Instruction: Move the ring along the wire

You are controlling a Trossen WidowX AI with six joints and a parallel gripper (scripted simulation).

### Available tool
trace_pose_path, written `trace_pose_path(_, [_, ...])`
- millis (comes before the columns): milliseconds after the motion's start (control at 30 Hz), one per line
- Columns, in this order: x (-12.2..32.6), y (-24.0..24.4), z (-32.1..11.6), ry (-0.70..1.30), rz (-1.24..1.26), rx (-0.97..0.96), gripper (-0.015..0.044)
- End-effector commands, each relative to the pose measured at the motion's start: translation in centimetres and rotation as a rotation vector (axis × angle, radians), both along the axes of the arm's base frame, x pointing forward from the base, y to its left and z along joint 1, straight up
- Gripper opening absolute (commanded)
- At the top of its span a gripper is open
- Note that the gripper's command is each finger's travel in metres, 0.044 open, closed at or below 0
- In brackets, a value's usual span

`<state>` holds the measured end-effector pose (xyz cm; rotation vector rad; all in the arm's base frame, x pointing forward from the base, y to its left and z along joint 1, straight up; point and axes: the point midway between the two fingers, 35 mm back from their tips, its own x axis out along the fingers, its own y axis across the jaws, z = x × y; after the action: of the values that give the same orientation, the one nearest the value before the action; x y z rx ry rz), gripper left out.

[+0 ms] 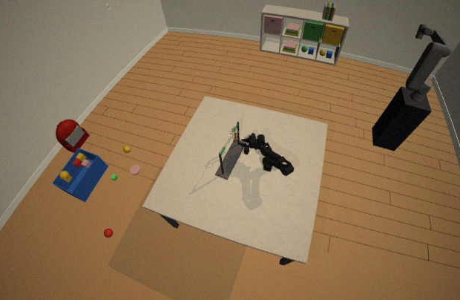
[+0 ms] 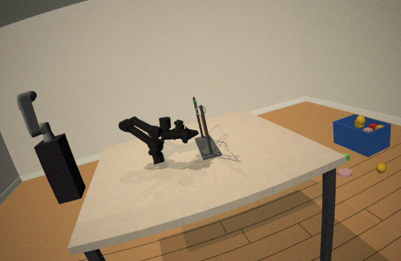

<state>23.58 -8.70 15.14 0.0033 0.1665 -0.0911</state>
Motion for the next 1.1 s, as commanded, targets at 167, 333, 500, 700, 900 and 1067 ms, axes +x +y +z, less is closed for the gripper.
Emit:
trace_pose_path(167, [1.2,-0.3,0.2,-0.001,-0.002,-0.003,0.016])
trace_pose_path(333, [1.9,-0.5,0.2,-0.001,-0.002,-0.003,0.016])
trace_pose_path(500, [2.6,-0.6,0.1,-0.001,-0.002,-0.003,0.016])
trace_pose_path(700, [3.5,-0.7,0.0,-0.002,-0.002,-0.003,0.016])
trace_pose_path(900, [4.4,-0.7,-0.2,-0.003,-0.002,-0.003,0.016])
trace_pose_path(1067, [5.1,-0.7,-0.5,-0.004,-0.002,-0.003,0.016])
